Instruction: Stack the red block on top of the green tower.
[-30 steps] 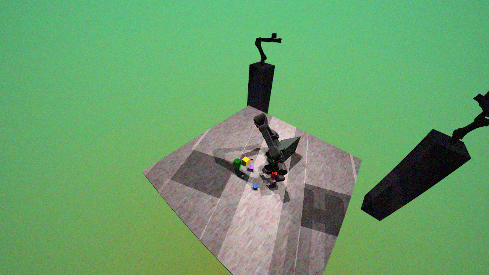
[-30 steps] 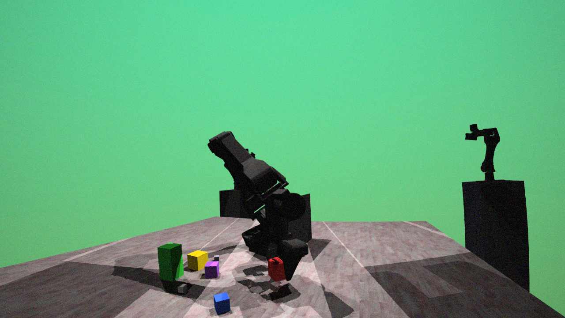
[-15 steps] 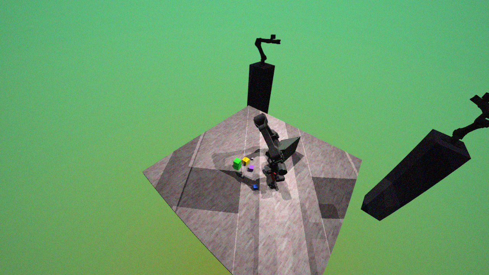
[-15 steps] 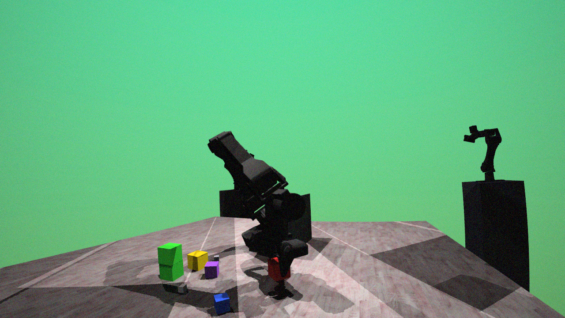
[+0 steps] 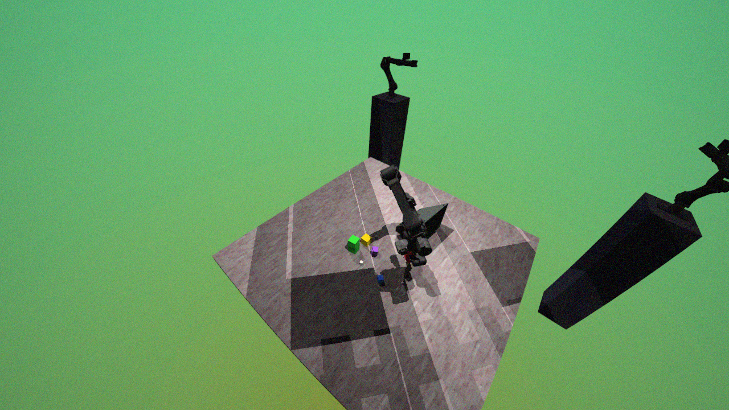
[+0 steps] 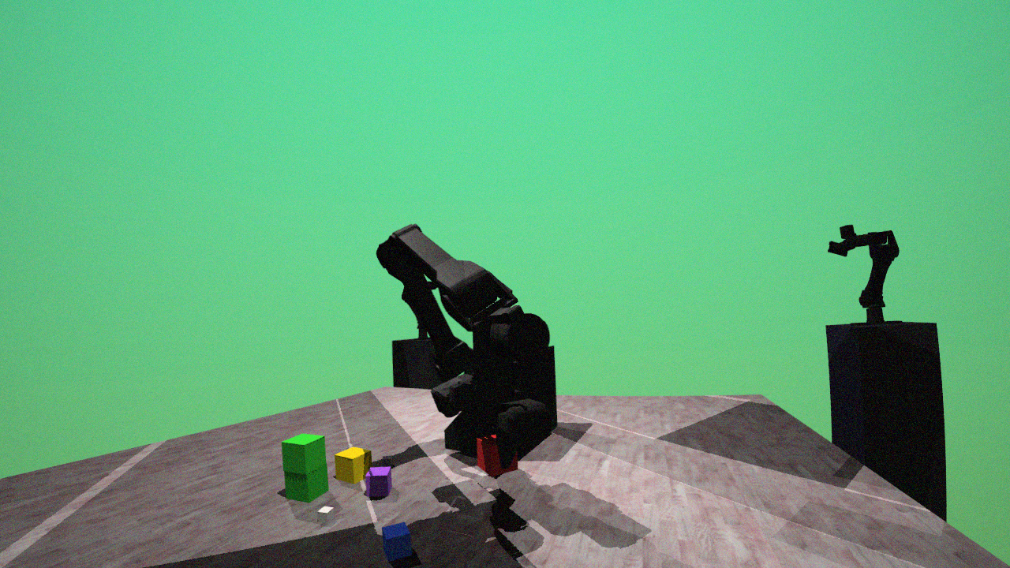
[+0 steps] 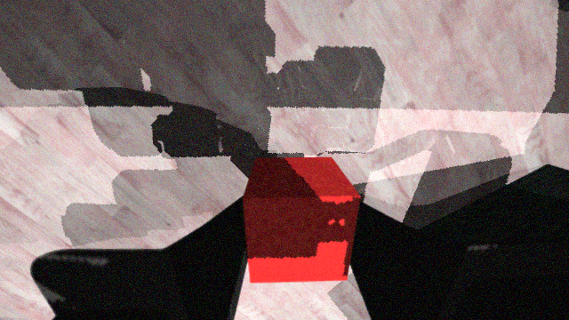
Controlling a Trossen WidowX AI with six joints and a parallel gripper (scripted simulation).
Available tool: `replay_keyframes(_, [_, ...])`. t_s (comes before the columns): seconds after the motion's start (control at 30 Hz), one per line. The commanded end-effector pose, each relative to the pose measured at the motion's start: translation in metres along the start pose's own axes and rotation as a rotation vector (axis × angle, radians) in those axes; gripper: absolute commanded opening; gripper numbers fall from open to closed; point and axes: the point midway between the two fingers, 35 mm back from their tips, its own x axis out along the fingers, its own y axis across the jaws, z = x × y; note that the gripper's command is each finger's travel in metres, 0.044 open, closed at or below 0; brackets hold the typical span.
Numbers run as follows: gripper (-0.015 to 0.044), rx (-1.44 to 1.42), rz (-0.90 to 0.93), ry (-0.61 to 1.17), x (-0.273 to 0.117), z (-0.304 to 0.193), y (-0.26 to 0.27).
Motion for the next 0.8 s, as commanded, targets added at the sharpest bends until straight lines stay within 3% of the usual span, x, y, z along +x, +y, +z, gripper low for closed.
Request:
replay_keyframes(0.0, [0.0000,0.005,0.009,0.002,-0.022,0.000,0.001])
replay_keyframes(0.4, [0.0000,0.004,0.010,0.003,-0.078,-0.001,0.001])
replay_keyframes(0.77, [0.0000,0.008,0.013,0.006,-0.082,0.004,0.001])
